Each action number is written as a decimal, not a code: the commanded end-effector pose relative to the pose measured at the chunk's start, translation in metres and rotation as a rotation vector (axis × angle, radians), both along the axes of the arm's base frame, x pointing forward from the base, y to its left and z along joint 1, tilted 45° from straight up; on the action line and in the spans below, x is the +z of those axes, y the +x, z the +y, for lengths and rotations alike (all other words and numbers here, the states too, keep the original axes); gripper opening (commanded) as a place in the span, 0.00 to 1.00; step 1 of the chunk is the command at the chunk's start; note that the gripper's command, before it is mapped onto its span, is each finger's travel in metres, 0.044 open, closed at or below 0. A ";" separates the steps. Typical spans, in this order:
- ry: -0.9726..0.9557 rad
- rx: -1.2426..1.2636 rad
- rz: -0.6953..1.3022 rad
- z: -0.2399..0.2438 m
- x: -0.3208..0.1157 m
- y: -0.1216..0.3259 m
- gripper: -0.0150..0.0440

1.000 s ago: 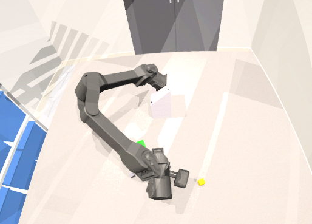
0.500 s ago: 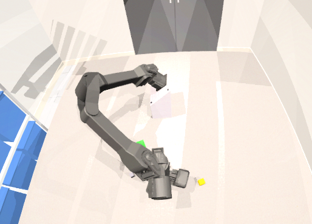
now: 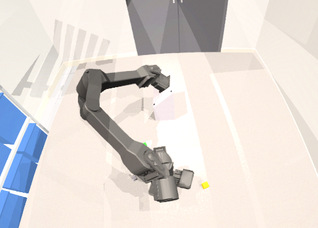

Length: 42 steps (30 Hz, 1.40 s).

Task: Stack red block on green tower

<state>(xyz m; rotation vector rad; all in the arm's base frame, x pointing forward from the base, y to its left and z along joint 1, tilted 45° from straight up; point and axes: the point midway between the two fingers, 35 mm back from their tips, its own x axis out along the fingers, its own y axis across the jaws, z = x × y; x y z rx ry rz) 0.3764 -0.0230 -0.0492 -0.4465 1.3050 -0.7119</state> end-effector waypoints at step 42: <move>0.006 0.001 -0.010 0.023 0.107 -0.059 0.25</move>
